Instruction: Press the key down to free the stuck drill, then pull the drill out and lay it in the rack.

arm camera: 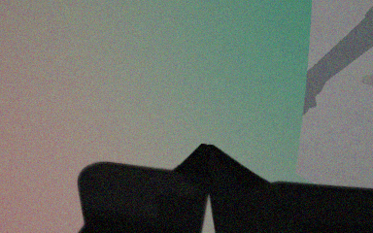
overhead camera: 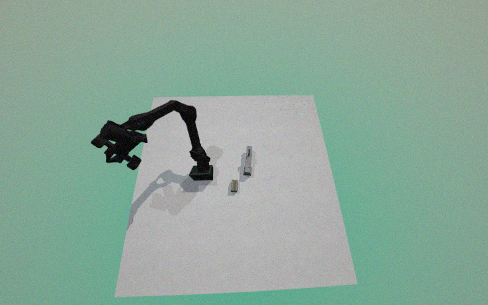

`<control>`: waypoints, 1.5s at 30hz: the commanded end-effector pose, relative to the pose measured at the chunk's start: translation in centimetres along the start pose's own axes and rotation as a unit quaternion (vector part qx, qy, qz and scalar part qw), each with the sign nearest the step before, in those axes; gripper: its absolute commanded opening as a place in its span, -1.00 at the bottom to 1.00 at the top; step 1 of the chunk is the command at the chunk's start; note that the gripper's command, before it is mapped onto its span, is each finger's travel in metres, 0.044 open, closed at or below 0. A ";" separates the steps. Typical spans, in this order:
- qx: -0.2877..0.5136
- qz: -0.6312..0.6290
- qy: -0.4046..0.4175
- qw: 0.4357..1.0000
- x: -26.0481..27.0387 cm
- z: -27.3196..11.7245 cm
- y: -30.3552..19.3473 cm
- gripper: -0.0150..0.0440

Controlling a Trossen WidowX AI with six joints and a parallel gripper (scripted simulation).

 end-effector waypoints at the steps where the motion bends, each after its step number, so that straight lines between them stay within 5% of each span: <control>1: 0.103 -0.158 -0.010 0.982 -2.6 -3.7 -4.3 -0.49; 9: 0.262 -0.429 0.012 0.864 -8.4 -11.2 -9.5 -0.49; 18: 0.399 -0.682 0.067 0.610 -16.6 -20.0 -11.9 -0.49; 32: 0.505 -0.845 0.169 0.049 -30.7 -31.8 -7.0 -0.49; 45: 0.492 -0.690 0.209 -0.488 -41.6 -37.7 6.0 -0.49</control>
Point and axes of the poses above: the point midway between the two fingers, 35 mm back from their tips, its own z axis out along the fingers, its own x axis across the jaws, y = z × x, the point moved 8 cm from there along -z, back along the fingers, and after that the axes turned 9 degrees about -z, right-handed, at the moved point
